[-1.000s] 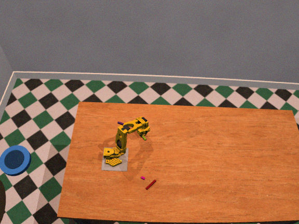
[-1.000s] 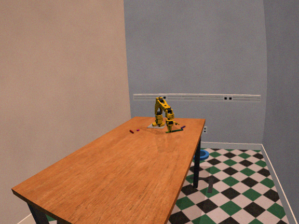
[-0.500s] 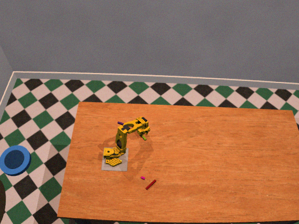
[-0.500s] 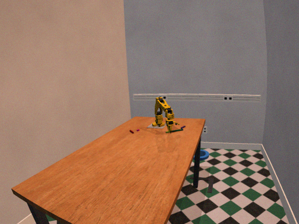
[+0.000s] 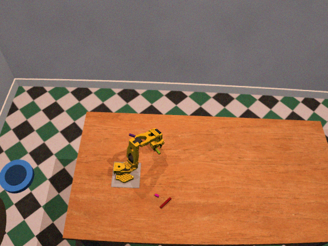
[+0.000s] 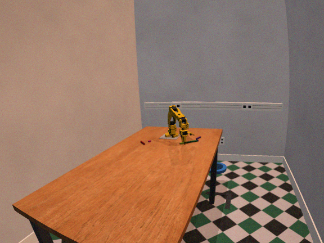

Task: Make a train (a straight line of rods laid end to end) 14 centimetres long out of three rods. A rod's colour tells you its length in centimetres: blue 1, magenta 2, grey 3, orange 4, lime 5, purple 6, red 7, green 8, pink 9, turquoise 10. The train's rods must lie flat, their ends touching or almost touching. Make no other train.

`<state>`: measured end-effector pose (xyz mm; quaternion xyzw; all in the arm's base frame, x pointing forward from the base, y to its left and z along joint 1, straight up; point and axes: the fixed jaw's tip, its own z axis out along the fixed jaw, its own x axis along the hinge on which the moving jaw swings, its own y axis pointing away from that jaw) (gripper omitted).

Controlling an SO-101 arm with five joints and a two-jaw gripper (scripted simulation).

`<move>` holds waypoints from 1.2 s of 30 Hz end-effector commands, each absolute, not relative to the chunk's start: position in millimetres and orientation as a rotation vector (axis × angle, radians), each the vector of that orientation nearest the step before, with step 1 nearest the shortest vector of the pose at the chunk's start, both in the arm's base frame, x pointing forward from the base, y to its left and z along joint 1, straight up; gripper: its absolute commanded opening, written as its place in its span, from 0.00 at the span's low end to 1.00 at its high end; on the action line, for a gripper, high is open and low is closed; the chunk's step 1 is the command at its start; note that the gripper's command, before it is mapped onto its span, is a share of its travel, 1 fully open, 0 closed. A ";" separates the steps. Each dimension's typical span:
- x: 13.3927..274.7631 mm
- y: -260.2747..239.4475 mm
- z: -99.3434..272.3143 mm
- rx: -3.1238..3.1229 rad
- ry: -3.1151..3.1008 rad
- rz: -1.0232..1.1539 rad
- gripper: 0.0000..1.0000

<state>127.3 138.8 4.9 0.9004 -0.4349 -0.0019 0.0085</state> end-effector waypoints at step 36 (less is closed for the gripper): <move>122.3 137.6 25.9 2.815 -1.355 -0.008 0.17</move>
